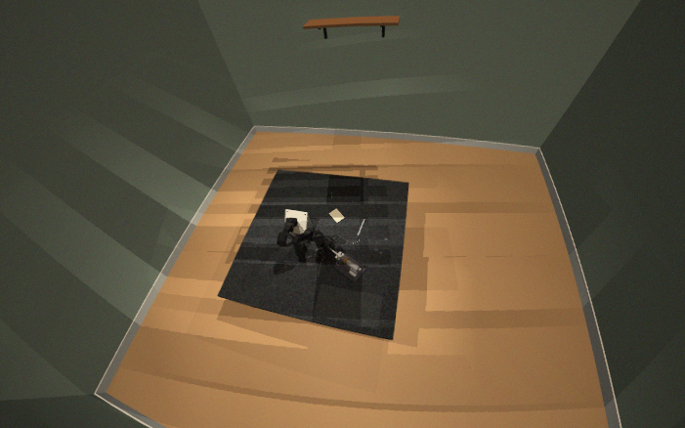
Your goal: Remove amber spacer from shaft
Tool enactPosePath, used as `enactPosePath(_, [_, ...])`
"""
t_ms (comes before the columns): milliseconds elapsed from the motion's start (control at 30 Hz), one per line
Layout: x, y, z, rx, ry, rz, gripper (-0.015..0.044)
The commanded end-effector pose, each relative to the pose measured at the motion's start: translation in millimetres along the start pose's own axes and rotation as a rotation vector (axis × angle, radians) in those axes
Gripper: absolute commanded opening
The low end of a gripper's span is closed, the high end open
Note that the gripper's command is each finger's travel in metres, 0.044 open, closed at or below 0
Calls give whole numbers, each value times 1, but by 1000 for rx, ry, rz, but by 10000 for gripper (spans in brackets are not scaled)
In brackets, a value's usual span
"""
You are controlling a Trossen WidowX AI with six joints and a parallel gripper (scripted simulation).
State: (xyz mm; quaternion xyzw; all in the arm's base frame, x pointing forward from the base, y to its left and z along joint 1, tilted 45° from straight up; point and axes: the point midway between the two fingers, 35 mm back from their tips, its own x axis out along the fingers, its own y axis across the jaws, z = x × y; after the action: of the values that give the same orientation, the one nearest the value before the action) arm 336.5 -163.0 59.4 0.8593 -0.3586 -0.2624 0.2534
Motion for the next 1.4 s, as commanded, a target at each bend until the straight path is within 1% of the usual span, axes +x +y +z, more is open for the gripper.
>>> enactPosePath(0, [-1,0,1,-1,-1,0,0])
enactPosePath(1367, [-4,0,4,-1,-1,-1,0])
